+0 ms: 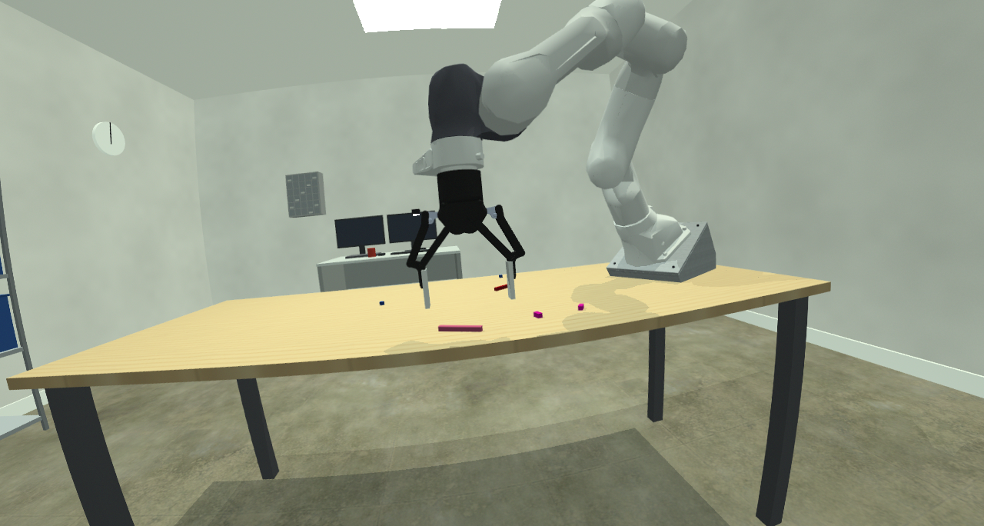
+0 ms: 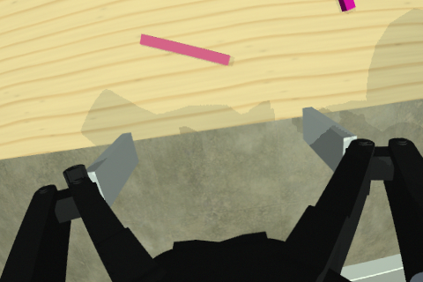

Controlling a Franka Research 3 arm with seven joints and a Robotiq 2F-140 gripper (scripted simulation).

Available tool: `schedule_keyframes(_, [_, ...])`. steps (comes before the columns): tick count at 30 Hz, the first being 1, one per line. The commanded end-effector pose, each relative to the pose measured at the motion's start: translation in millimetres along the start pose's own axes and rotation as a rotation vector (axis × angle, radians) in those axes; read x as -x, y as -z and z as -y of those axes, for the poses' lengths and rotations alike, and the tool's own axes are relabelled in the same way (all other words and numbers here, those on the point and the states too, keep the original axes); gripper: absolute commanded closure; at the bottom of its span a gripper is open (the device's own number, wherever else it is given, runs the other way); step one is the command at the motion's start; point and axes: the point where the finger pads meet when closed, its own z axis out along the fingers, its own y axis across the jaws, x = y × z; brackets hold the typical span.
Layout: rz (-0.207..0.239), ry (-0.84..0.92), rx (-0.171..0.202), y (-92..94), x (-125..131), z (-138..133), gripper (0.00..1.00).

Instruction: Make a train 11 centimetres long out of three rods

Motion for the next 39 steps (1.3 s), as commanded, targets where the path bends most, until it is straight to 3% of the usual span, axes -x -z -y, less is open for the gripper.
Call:
schedule_keyframes(1, [-0.002, 0.003, -0.001, 0.1, -1.4, 0.6, 0.0])
schedule_keyframes(14, [0.0, 0.003, -0.002, 0.3, -0.9, 0.7, 0.0])
schedule_keyframes(17, [0.022, 0.005, -0.014, 3.4, 5.8, 2.5, 0.0])
schedule_keyframes(20, [0.083, 0.009, -0.047, 13.1, 23.8, 7.5, 0.0])
schedule_keyframes(25, [0.262, 0.003, -0.156, 48.8, 69.9, 23.2, 0.0])
schedule_keyframes(27, [0.262, 0.003, -0.156, 48.8, 69.9, 23.2, 0.0])
schedule_keyframes(29, [0.35, -0.016, -0.216, 70.3, 87.5, 31.5, 0.0])
schedule_keyframes(35, [0.492, -0.088, -0.328, 109.2, 102.3, 45.2, 0.0])
schedule_keyframes(39, [0.566, -0.189, -0.405, 130.3, 92.4, 50.4, 0.0])
